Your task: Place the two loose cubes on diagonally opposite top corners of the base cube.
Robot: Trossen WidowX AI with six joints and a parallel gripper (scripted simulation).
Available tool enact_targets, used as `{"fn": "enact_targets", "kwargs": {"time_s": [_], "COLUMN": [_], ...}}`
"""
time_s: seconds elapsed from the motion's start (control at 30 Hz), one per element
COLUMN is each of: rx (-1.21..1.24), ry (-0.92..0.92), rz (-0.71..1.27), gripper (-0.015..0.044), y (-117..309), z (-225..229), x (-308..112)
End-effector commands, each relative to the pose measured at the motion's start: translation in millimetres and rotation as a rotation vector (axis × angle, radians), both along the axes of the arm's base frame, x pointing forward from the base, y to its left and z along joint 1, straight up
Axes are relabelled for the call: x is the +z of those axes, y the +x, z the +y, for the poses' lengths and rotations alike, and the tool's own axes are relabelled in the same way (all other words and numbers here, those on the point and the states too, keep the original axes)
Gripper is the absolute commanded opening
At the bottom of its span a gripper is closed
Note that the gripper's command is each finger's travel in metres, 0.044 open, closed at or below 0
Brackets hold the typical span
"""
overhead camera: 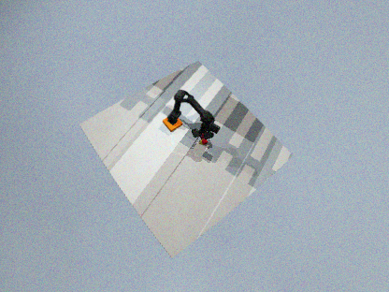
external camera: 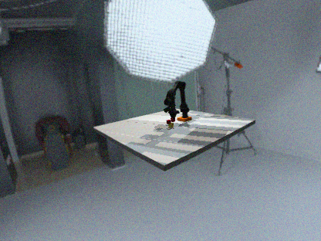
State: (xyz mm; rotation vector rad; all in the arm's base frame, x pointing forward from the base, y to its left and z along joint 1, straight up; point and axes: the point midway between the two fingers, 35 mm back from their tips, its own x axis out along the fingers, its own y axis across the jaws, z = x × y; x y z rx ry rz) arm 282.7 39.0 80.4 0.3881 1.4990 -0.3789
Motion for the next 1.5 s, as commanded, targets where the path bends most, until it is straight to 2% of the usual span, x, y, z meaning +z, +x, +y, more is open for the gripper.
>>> {"fn": "enact_targets", "kwargs": {"time_s": [0.0,0.8,0.93,1.47], "rx": [0.005,0.002,0.002,0.000], "ry": [-0.009,-0.005,-0.005,-0.004], "rz": [0.005,0.006,0.006,0.007], "gripper": [0.0105,0.0105,0.0205,0.0205], "y": [0.0,0.1,0.1,-0.8], "z": [-0.5,-0.6,-0.6,-0.3], "x": [-8.4,-10.2,-10.2,6.3]}}
